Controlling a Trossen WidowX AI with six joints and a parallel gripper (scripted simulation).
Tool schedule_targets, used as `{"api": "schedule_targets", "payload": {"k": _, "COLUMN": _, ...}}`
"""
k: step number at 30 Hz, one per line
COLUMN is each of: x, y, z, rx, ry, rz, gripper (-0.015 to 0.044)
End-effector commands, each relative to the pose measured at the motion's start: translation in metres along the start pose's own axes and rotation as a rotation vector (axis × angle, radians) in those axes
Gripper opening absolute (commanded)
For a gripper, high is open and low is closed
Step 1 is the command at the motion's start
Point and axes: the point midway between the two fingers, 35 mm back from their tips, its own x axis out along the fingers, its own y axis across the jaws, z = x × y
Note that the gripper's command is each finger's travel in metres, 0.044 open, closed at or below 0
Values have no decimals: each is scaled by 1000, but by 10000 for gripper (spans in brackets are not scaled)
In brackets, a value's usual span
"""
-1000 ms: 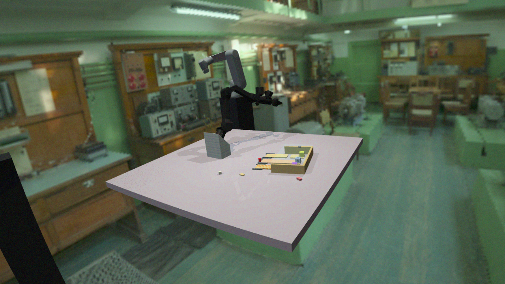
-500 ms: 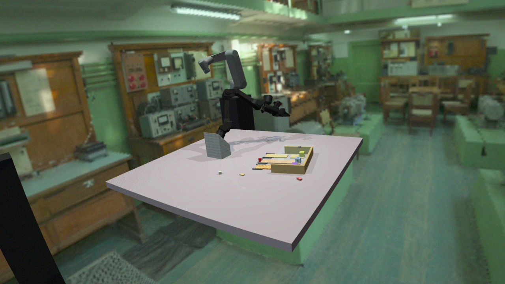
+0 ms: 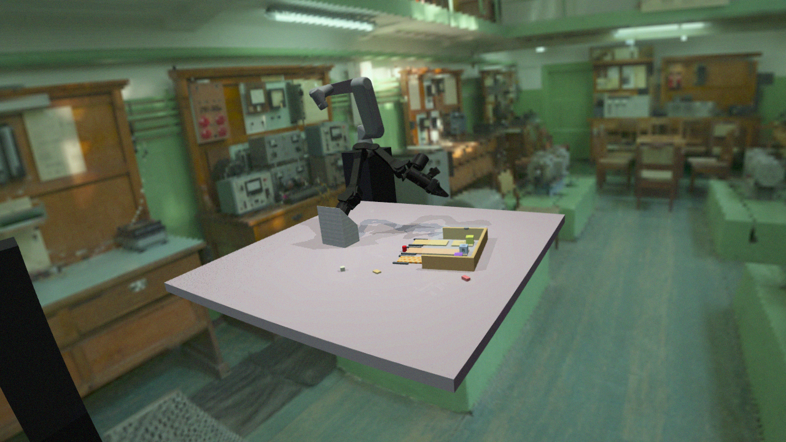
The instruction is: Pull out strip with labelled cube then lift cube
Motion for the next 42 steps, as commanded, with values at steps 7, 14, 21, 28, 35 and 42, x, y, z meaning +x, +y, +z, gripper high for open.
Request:
{"api": "schedule_targets", "payload": {"k": 7, "x": -72, "y": -133, "z": -71, "rx": 243, "ry": 88, "rz": -181, "gripper": 400}}
{"api": "schedule_targets", "payload": {"k": 14, "x": -142, "y": -179, "z": -123, "rx": 465, "ry": 53, "rz": -251, "gripper": 400}}
{"api": "schedule_targets", "payload": {"k": 21, "x": -149, "y": -181, "z": -128, "rx": 487, "ry": 44, "rz": -256, "gripper": 400}}
{"api": "schedule_targets", "payload": {"k": 28, "x": -145, "y": -185, "z": -128, "rx": 488, "ry": 67, "rz": -255, "gripper": 348}}
{"api": "schedule_targets", "payload": {"k": 35, "x": -105, "y": -210, "z": -140, "rx": 487, "ry": 334, "rz": -215, "gripper": 164}}
{"api": "schedule_targets", "payload": {"k": 42, "x": -66, "y": -212, "z": -165, "rx": 457, "ry": 655, "rz": -101, "gripper": 0}}
